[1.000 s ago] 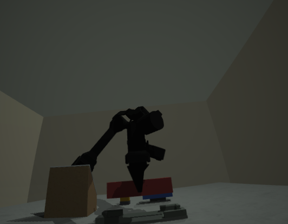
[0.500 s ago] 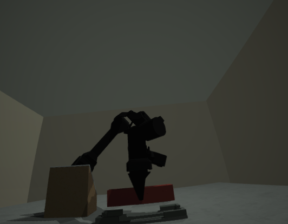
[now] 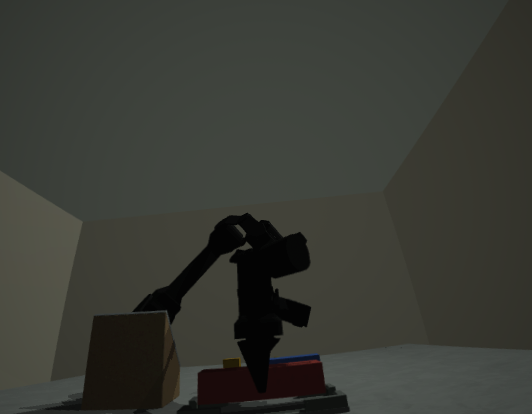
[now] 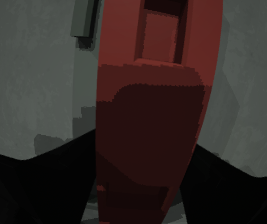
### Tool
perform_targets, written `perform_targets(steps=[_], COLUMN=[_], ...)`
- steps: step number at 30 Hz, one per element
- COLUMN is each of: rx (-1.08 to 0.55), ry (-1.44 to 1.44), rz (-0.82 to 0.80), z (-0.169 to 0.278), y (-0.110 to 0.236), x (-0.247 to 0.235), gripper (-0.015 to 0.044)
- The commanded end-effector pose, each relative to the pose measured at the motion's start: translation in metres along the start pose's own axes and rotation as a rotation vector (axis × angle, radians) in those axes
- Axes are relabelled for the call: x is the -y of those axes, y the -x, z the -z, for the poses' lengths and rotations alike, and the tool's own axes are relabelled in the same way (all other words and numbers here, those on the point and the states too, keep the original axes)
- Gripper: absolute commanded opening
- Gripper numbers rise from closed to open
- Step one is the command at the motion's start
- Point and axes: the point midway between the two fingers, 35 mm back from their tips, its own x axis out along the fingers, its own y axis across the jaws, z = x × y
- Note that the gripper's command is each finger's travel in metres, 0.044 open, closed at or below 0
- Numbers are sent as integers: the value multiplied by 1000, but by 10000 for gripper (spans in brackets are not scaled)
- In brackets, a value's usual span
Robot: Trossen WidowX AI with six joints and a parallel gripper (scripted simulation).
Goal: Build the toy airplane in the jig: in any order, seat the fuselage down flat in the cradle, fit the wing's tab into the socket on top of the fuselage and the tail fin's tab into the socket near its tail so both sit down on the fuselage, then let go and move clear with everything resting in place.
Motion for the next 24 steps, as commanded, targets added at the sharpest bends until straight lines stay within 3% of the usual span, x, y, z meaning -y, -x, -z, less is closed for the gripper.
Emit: perform_targets(steps=[1, 4, 9, 24], rx=[0, 0, 0, 0], ry=[0, 0, 0, 0], rz=[0, 0, 0, 0], z=[0, 0, 0, 0], y=[0, 0, 0, 0], x=[0, 0, 0, 0], gripper=[184, 164, 32, 426])
